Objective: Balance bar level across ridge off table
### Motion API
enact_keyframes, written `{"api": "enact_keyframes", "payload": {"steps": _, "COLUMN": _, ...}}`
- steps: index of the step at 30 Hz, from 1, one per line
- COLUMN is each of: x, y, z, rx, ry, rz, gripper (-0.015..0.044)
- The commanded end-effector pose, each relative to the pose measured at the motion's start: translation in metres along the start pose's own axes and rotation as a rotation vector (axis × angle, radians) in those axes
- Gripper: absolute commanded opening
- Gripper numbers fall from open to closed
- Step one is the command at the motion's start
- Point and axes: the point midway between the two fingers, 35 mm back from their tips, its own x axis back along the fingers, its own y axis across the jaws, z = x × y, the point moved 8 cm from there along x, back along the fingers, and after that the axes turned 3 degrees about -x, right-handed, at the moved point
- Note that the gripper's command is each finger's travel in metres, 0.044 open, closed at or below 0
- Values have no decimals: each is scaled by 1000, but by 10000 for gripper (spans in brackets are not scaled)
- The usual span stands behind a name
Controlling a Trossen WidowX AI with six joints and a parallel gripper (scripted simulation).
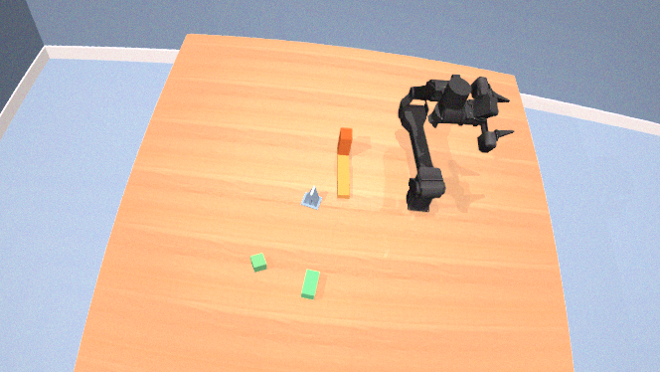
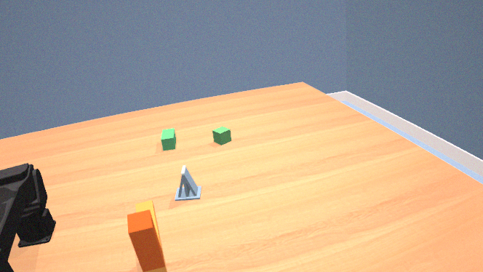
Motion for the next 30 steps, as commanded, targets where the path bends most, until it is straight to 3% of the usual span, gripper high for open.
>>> {"api": "enact_keyframes", "payload": {"steps": 1, "x": 0, "y": 0, "z": 0, "rx": 1, "ry": -2, "rz": 4, "gripper": 374}}
{"api": "enact_keyframes", "payload": {"steps": 4, "x": -2, "y": -6, "z": -6, "rx": 14, "ry": -24, "rz": 61, "gripper": 315}}
{"api": "enact_keyframes", "payload": {"steps": 30, "x": 16, "y": -79, "z": -58, "rx": 109, "ry": -130, "rz": 732, "gripper": 315}}
